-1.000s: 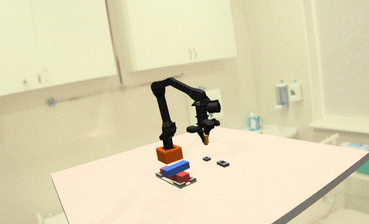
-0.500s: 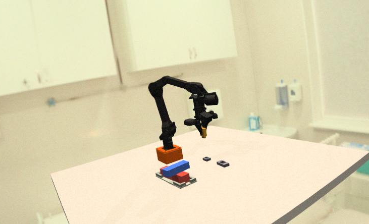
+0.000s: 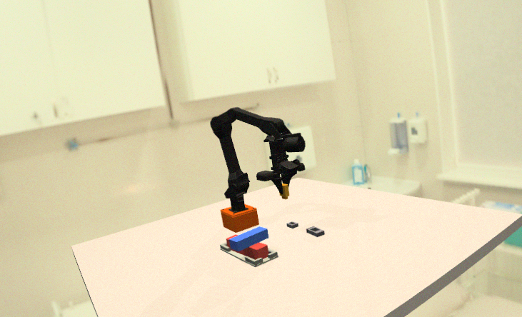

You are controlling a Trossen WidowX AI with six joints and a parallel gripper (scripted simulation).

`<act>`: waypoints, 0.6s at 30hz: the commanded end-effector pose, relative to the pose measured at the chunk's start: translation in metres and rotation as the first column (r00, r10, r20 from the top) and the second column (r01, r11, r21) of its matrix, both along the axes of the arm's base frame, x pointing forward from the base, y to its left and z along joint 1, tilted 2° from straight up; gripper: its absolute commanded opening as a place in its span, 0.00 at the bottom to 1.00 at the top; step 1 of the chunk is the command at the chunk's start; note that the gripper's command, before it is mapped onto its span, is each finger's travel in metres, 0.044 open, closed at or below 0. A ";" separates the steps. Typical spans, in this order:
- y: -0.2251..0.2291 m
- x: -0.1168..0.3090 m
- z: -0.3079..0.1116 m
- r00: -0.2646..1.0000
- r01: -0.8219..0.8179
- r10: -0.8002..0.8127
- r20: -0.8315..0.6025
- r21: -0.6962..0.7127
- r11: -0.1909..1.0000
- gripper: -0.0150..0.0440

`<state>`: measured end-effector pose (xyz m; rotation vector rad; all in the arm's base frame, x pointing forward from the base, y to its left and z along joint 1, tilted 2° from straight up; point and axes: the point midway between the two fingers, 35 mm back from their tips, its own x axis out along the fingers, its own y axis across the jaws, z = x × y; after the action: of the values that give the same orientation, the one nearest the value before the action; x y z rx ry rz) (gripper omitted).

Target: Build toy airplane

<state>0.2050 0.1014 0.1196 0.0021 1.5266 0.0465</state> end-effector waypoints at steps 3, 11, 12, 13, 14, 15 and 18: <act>-0.016 0.010 -0.005 1.000 -0.013 0.013 -0.003 -0.002 1.000 0.25; -0.039 0.020 -0.010 1.000 -0.025 0.025 -0.003 -0.006 1.000 0.25; -0.042 0.021 -0.011 1.000 -0.026 0.026 -0.003 -0.006 1.000 0.25; -0.045 0.022 -0.012 1.000 -0.028 0.028 -0.003 -0.007 1.000 0.25; -0.047 0.023 -0.012 1.000 -0.029 0.029 -0.003 -0.007 1.000 0.25; -0.050 0.024 -0.013 1.000 -0.031 0.031 -0.003 -0.007 0.999 0.25; -0.059 0.027 -0.015 0.999 -0.035 0.035 -0.003 -0.008 0.999 0.25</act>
<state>0.2288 0.0515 0.1081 -0.0260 1.5257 0.0604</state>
